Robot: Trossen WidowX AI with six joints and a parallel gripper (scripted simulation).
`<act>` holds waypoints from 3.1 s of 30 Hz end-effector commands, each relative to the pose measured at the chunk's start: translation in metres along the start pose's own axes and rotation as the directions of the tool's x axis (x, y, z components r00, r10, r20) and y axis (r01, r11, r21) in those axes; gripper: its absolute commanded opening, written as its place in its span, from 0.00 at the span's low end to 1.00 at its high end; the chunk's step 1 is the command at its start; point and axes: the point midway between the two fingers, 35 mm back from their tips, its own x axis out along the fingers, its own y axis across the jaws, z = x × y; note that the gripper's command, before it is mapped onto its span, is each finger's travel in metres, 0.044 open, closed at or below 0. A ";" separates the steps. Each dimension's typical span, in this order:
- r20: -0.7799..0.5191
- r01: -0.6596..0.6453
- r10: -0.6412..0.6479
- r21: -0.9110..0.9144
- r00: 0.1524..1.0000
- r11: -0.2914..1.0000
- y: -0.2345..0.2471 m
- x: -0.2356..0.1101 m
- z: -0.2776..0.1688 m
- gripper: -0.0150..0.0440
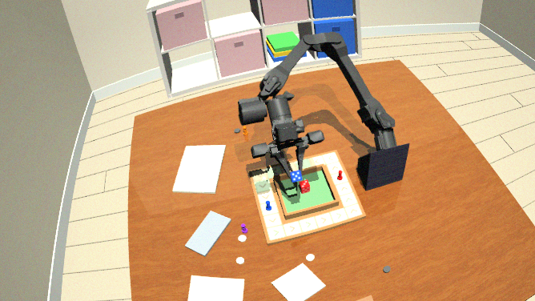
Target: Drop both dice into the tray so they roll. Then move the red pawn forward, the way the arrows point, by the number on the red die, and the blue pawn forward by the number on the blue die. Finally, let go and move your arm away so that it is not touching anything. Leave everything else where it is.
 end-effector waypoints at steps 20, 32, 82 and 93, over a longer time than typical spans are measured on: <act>0.003 -0.006 0.006 -0.006 1.000 1.000 0.003 -0.027 0.030 0.92; -0.737 -0.013 0.009 0.001 0.675 1.000 0.067 0.028 0.010 1.00; -0.750 0.740 0.004 0.652 0.661 0.166 0.147 0.021 -0.064 0.59; -0.750 0.739 0.003 0.652 0.661 0.166 0.147 0.033 -0.077 0.59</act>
